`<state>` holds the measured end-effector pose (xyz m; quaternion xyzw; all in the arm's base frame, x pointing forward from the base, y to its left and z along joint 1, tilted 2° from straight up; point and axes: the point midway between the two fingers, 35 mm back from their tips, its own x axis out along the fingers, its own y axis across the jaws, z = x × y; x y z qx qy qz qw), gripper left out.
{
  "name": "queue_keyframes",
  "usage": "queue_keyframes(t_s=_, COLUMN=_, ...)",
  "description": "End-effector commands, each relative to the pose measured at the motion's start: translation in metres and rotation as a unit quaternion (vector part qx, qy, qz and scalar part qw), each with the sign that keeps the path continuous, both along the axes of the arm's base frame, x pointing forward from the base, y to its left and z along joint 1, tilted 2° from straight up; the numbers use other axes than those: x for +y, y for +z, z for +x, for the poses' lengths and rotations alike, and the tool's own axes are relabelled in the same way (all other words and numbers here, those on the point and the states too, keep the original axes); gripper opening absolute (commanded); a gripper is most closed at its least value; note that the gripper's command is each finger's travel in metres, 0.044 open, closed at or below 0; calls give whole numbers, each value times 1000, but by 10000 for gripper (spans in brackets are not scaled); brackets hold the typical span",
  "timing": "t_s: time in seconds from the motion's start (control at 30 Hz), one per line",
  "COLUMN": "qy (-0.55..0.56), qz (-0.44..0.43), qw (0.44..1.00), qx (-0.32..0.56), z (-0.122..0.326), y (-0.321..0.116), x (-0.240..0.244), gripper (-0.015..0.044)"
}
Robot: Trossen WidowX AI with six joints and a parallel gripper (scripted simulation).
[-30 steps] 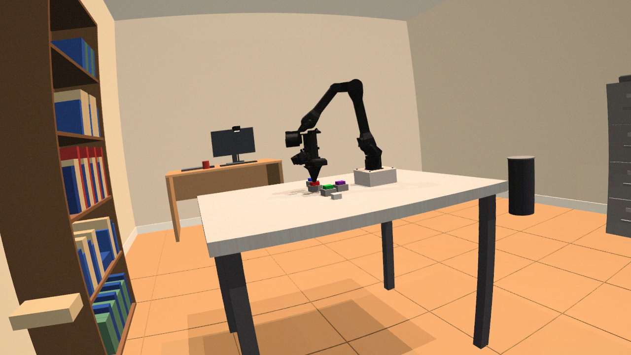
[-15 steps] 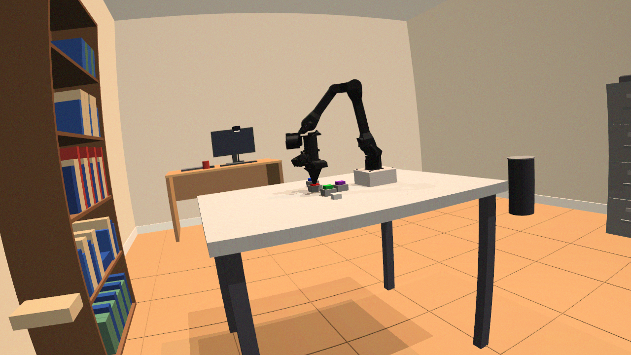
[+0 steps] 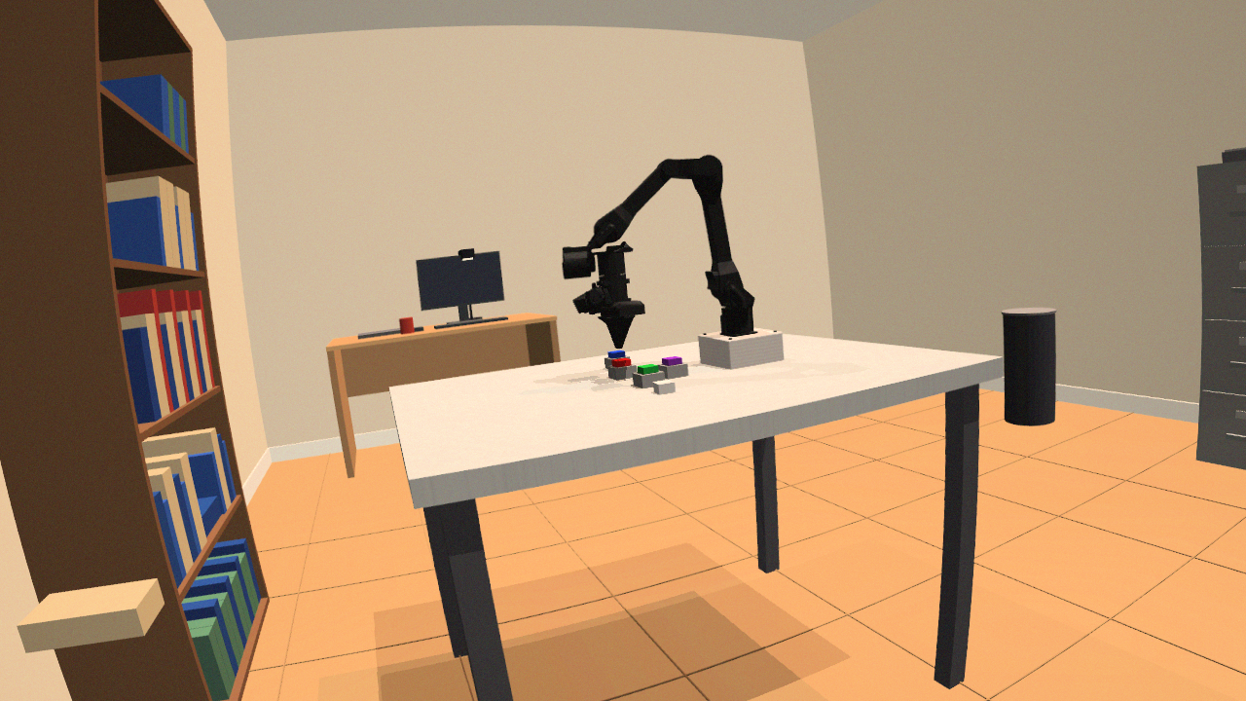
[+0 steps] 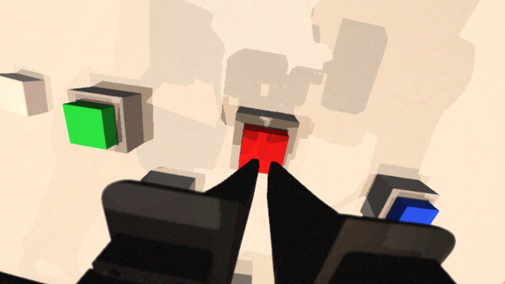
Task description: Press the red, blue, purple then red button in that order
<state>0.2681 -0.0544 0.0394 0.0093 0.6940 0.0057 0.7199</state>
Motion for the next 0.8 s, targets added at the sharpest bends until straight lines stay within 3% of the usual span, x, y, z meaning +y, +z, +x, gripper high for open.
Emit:
queue_keyframes(t_s=0.0, qy=2, qz=0, qw=1000, qx=3, z=5, y=6, x=17, gripper=99)
queue_keyframes(t_s=0.37, qy=2, qz=3, qw=1000, qx=-6, z=13, y=47, x=167, gripper=387)
queue_keyframes(t_s=0.57, qy=2, qz=10, qw=1000, qx=4, z=-21, y=69, x=244, gripper=400)
queue_keyframes(t_s=0.77, qy=2, qz=11, qw=1000, qx=5, z=-27, y=71, x=252, gripper=400)
